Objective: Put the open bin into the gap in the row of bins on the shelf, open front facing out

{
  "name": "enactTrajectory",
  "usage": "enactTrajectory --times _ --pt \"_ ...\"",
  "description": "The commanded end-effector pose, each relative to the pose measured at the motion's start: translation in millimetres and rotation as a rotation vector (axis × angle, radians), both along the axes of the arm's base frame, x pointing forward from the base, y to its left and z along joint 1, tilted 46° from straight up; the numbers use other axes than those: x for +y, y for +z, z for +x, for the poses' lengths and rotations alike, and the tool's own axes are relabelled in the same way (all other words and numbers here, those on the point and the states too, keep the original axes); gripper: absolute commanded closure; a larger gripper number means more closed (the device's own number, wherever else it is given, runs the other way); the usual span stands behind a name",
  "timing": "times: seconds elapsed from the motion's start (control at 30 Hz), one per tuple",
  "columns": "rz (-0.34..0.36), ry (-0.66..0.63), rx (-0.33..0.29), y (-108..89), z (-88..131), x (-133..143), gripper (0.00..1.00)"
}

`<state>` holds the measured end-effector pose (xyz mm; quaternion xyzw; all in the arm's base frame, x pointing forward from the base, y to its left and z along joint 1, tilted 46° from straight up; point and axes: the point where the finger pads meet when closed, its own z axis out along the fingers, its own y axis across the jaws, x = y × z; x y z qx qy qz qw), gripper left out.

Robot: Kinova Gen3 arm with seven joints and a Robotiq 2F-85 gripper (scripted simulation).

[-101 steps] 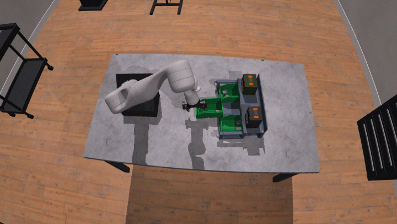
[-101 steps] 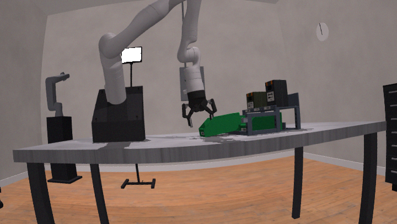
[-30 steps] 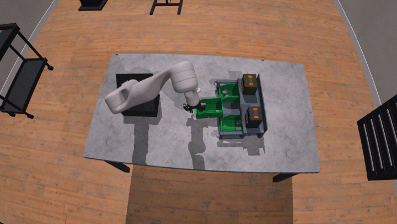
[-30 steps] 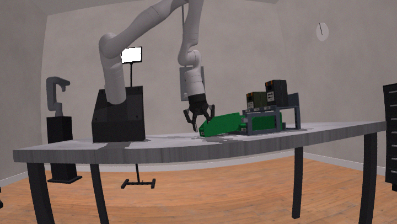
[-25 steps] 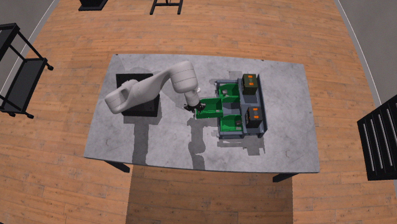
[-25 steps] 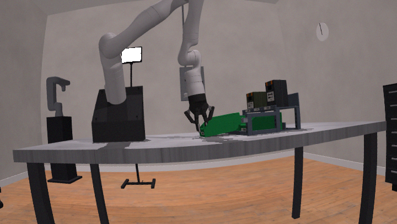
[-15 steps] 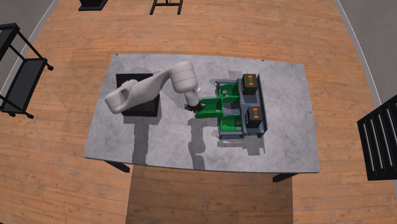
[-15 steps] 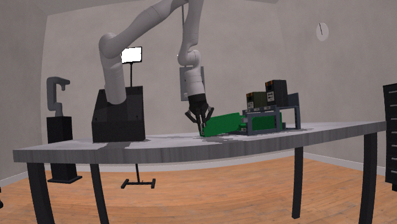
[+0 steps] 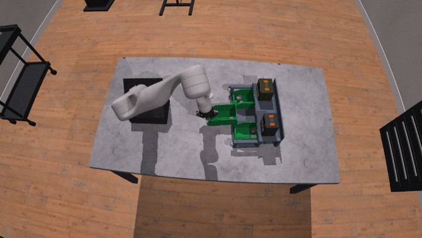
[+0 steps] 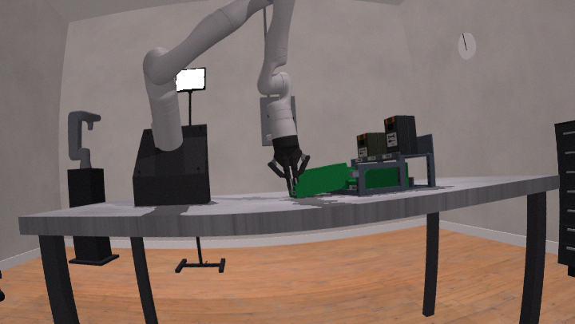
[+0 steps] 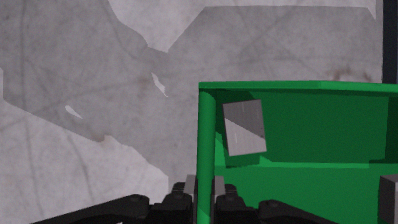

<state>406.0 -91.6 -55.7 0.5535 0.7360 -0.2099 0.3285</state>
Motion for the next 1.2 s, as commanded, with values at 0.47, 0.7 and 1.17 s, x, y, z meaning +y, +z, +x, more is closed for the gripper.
enactTrajectory --times 0.47,0.7,1.17 --pt "0.001 0.001 -0.001 0.2 0.4 0.7 0.9" --pt "0.001 0.001 -0.001 0.2 0.4 0.7 0.9" --pt "0.001 0.001 -0.001 5.8 -0.7 6.4 0.9"
